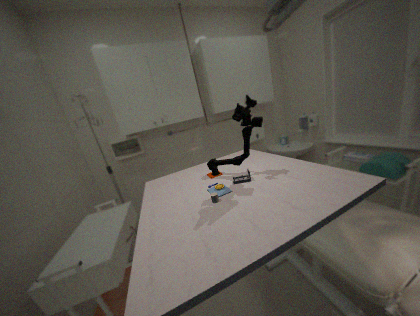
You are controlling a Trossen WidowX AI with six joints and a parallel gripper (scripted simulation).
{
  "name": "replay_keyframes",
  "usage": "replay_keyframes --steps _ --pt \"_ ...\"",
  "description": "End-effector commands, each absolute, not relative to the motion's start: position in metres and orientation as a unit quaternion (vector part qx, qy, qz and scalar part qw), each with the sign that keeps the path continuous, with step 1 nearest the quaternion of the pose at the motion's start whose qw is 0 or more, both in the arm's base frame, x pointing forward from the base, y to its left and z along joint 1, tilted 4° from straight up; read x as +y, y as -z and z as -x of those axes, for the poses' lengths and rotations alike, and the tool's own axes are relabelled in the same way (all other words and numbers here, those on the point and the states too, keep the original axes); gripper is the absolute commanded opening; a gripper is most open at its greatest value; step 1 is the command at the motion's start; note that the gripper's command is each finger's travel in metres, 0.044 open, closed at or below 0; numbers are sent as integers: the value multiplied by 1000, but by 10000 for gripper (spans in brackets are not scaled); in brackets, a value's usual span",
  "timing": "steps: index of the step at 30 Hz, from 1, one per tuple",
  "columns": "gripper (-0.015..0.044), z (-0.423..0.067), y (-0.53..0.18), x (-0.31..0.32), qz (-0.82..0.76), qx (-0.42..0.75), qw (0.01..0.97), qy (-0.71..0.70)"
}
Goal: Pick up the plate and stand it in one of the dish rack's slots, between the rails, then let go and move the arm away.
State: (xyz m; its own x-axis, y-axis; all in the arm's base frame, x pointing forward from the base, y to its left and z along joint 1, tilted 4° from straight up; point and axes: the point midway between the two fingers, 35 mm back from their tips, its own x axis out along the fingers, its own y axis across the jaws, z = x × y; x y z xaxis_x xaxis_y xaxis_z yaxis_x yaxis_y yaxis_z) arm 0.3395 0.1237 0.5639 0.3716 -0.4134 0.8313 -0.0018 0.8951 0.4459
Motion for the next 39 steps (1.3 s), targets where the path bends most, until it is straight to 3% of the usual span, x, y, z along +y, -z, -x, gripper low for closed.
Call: replay_keyframes --steps 1,26,39 --pt "400 -339 -564 124 -190 -546 806 128" --pt "400 -181 -624 95 -252 -624 722 160" --pt "400 -148 -620 75 -295 -627 703 159"
